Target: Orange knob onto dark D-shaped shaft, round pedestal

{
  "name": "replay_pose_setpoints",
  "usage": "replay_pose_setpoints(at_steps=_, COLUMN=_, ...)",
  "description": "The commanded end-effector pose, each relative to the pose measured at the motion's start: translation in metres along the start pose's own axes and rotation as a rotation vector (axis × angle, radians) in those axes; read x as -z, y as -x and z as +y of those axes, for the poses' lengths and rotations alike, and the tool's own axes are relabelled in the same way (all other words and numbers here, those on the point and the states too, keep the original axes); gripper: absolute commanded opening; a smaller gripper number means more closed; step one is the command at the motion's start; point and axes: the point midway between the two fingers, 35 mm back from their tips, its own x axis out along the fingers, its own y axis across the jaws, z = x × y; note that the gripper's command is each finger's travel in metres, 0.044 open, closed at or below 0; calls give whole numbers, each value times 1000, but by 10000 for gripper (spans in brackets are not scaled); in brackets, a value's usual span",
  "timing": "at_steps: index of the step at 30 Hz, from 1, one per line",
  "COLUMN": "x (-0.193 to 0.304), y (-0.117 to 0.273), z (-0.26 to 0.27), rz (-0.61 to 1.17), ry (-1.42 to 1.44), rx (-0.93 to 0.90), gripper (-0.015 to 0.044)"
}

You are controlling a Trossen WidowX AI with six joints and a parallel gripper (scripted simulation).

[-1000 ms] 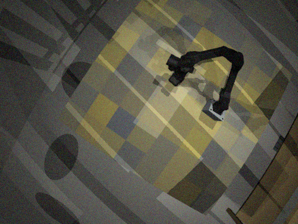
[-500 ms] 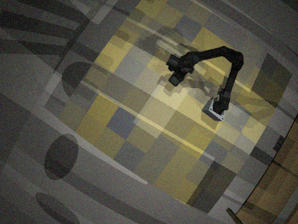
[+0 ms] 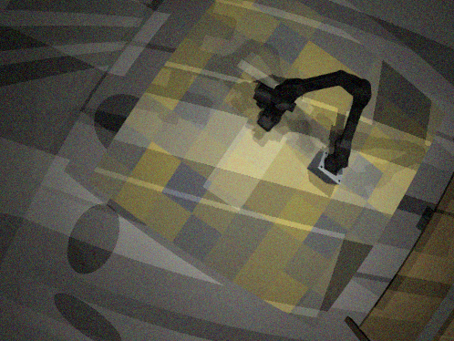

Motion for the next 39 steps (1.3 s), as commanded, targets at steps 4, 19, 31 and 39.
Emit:
replay_pose_setpoints(at_steps=4, x=-4, y=2, z=-1, rz=-8, ry=-167, rx=2, gripper=0)
replay_pose_setpoints(at_steps=19, x=-1, y=0, z=0, rz=-7, ry=-208, rx=2, gripper=0)
replay_pose_setpoints(at_steps=31, x=-2, y=1, z=-1, rz=-7, ry=-208, rx=2, gripper=0)
replay_pose_setpoints(at_steps=39, x=-3, y=2, z=-1, rz=-8, ry=-377, rx=1, gripper=0)
